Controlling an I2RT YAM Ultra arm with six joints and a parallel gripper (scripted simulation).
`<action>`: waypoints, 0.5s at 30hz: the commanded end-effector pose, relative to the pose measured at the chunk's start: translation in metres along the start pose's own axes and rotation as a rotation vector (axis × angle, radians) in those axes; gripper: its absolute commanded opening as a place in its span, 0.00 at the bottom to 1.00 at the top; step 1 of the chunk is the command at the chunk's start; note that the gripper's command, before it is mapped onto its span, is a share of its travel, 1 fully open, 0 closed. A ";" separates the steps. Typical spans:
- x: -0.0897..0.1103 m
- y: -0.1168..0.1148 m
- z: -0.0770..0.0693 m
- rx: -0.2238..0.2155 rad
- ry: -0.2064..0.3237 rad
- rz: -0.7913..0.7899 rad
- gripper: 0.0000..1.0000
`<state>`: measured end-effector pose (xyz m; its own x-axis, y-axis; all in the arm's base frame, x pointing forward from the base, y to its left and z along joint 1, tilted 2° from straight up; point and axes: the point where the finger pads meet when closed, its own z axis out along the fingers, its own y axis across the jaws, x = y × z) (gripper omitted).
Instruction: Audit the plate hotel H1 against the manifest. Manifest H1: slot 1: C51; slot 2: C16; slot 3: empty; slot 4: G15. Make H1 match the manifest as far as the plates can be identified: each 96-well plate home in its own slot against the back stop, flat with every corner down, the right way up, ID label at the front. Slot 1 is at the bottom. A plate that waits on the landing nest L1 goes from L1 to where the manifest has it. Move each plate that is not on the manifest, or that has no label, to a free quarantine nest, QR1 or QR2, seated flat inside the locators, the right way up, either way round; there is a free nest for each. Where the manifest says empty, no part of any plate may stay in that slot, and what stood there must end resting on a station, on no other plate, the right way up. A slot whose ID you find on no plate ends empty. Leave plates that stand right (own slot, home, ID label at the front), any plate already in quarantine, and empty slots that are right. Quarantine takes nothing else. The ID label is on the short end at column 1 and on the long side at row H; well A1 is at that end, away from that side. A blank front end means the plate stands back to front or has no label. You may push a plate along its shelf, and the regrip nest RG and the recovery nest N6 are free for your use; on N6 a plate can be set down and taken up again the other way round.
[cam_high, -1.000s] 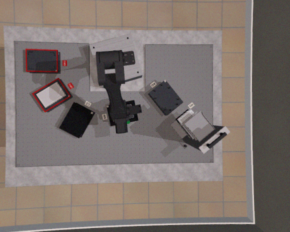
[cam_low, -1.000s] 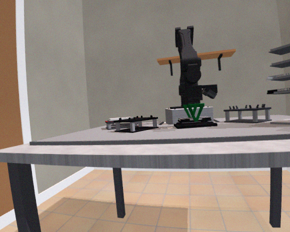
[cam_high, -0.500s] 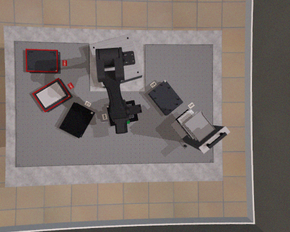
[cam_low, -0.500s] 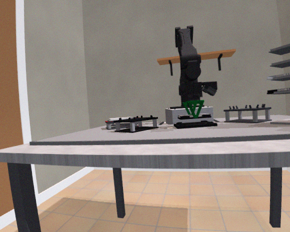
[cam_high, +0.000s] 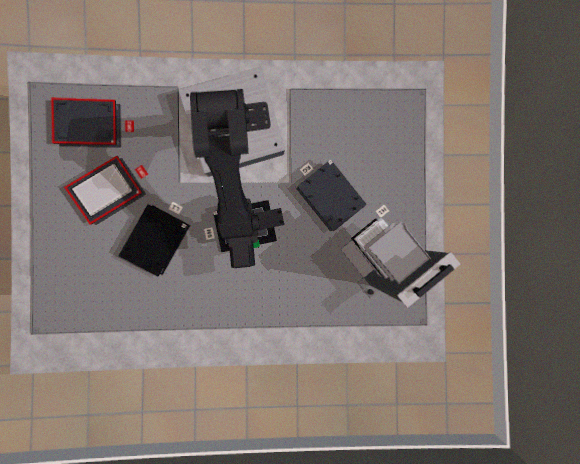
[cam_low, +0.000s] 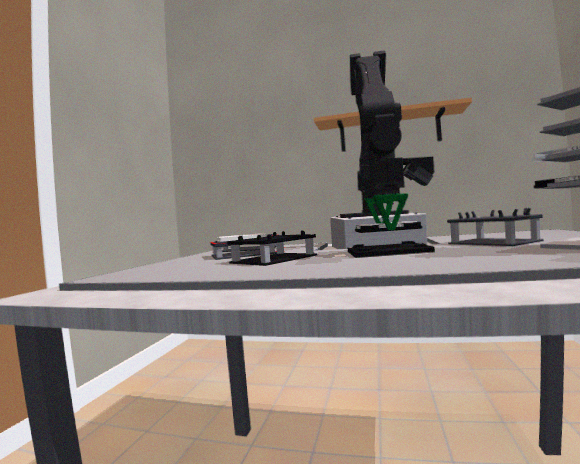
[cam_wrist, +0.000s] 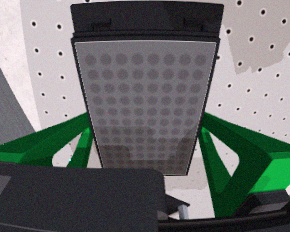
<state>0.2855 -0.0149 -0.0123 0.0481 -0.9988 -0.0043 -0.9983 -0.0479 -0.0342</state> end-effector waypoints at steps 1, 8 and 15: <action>0.000 -0.004 -0.010 0.018 0.001 -0.001 0.86; 0.000 -0.003 -0.017 0.018 0.001 -0.001 0.86; 0.000 -0.003 -0.022 0.018 0.001 -0.001 0.86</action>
<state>0.2849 -0.0148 0.0011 0.0485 -0.9988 -0.0044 -0.9983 -0.0483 -0.0335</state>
